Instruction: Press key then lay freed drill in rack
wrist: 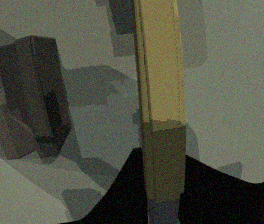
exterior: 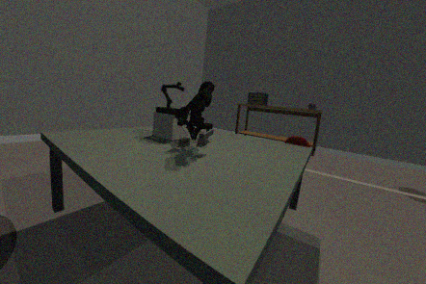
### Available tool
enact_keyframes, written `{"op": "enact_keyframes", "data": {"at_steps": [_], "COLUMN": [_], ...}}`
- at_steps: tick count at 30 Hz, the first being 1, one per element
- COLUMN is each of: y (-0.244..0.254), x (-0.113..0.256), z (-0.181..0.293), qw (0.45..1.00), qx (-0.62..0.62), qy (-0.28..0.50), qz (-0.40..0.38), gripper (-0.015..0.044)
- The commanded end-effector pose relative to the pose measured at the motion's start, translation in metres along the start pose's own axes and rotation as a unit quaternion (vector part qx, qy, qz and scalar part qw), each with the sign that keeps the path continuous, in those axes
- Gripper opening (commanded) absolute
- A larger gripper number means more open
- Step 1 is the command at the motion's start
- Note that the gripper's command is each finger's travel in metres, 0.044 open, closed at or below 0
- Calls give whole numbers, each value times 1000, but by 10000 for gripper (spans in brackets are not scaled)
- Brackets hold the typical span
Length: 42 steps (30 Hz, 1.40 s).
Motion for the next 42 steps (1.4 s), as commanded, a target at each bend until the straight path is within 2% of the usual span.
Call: {"op": "enact_keyframes", "data": {"at_steps": [1,42], "y": [2,75], "x": [2,9], "z": [0,8], "qw": [1000,1000], "qx": [4,3], "qy": [3,4], "qz": [-1,-3], "gripper": [0,0]}}
Point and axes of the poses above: the point midway between the two fingers, 35 mm back from their tips, its own x axis back along the fingers, its own y axis across the jaws, z = x × y, the point moved 1 cm from there along x, back along the fingers, and after that the axes turned 6 degrees about x, right-handed, at the moved point
